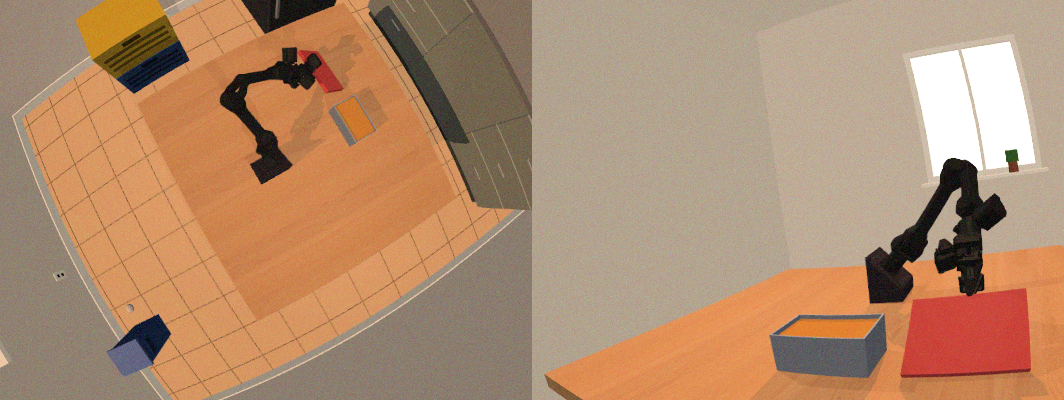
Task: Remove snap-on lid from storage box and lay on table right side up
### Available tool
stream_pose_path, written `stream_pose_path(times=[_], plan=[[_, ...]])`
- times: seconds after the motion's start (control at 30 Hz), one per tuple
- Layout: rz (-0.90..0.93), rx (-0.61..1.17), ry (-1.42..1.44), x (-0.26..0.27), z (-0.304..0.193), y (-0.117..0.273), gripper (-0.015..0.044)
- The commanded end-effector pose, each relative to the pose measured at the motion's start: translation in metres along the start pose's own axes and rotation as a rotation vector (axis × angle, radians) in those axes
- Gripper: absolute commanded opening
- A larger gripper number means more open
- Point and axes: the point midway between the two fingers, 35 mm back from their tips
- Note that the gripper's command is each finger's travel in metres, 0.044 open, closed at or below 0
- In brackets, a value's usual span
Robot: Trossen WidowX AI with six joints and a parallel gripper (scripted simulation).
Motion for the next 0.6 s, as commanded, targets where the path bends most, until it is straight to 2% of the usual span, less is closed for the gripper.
stream_pose_path(times=[0.0, 0.57], plan=[[-0.014, -0.007, -0.004, -0.007, 0.003, -0.004, 0.0], [-0.014, -0.006, -0.005, -0.017, 0.006, -0.012, 0.0]])
Point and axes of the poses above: the point midway between the two fingers, 35 mm back from their tips, its own y axis back along the fingers, its own x axis across the jaws, z = x × y, and after that the axes turned 14 degrees about -y, right-handed
